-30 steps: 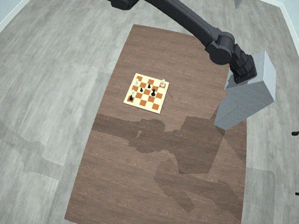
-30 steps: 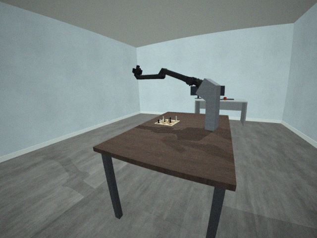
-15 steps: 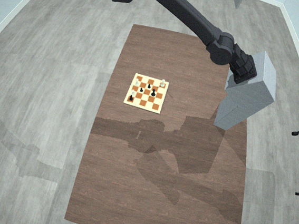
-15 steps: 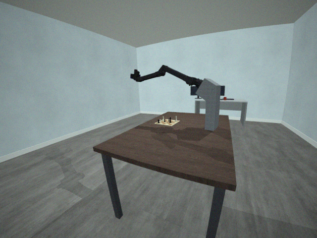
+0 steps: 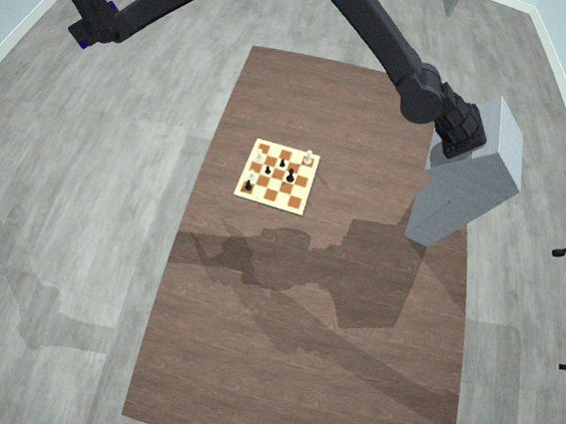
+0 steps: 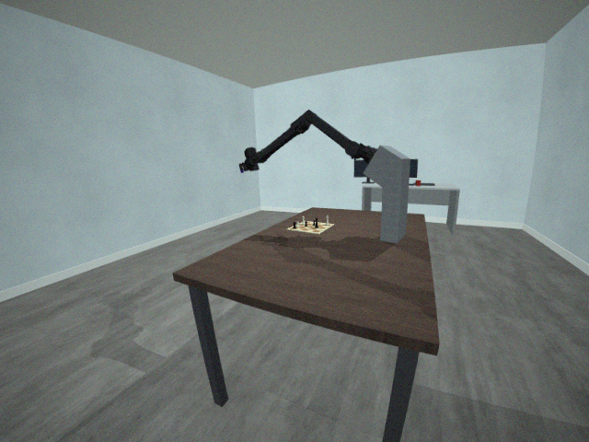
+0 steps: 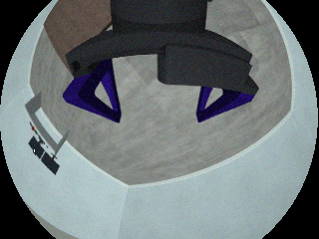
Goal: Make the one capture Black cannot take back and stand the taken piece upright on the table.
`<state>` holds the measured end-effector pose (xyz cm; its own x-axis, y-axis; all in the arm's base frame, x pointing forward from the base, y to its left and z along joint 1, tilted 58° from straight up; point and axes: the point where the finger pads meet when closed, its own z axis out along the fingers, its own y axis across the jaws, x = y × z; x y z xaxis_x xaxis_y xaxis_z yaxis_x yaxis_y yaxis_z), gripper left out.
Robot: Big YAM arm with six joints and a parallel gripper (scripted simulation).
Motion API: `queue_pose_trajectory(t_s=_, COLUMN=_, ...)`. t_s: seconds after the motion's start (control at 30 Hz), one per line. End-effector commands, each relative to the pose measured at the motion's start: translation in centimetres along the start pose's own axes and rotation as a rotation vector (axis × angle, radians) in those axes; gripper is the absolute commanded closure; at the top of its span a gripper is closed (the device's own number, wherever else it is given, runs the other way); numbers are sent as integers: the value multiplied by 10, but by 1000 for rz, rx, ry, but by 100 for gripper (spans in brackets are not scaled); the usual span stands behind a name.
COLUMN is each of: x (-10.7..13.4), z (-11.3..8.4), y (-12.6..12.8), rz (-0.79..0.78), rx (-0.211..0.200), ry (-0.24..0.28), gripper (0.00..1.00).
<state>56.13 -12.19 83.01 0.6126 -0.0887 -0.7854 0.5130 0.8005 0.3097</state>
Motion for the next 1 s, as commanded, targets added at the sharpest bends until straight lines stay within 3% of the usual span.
queue_pose_trajectory(t_s=0.0, x=5, z=-46, y=6, rz=14, rx=-72, ry=108, gripper=0)
queue_pose_trajectory(t_s=0.03, x=30, z=-61, y=10, rz=-8, rx=-97, ry=167, gripper=0)
queue_pose_trajectory(t_s=0.07, x=30, z=-61, y=10, rz=-8, rx=-97, ry=167, gripper=0)
queue_pose_trajectory(t_s=0.17, x=103, z=-112, y=15, rz=-74, rx=-170, ry=343, gripper=0)
queue_pose_trajectory(t_s=0.2, x=103, z=-112, y=15, rz=-74, rx=-170, ry=343, gripper=0)
queue_pose_trajectory(t_s=0.3, x=170, z=-172, y=12, rz=-140, rx=-238, ry=512, gripper=0)
queue_pose_trajectory(t_s=0.33, x=170, z=-172, y=12, rz=-140, rx=-238, ry=512, gripper=0)
queue_pose_trajectory(t_s=0.37, x=190, z=-194, y=9, rz=-162, rx=-259, ry=566, gripper=0)
queue_pose_trajectory(t_s=0.43, x=190, z=-194, y=9, rz=-162, rx=-259, ry=566, gripper=0)
queue_pose_trajectory(t_s=0.57, x=259, z=-279, y=-12, rz=-244, rx=-333, ry=764, gripper=0)
queue_pose_trajectory(t_s=0.6, x=259, z=-279, y=-12, rz=-244, rx=-333, ry=764, gripper=0)
queue_pose_trajectory(t_s=0.8, x=325, z=-387, y=-54, rz=-346, rx=-409, ry=989, gripper=0)
queue_pose_trajectory(t_s=0.93, x=349, z=-435, y=-77, rz=-392, rx=-437, ry=1085, gripper=0)
queue_pose_trajectory(t_s=0.97, x=349, z=-435, y=-77, rz=-392, rx=-437, ry=1085, gripper=0)
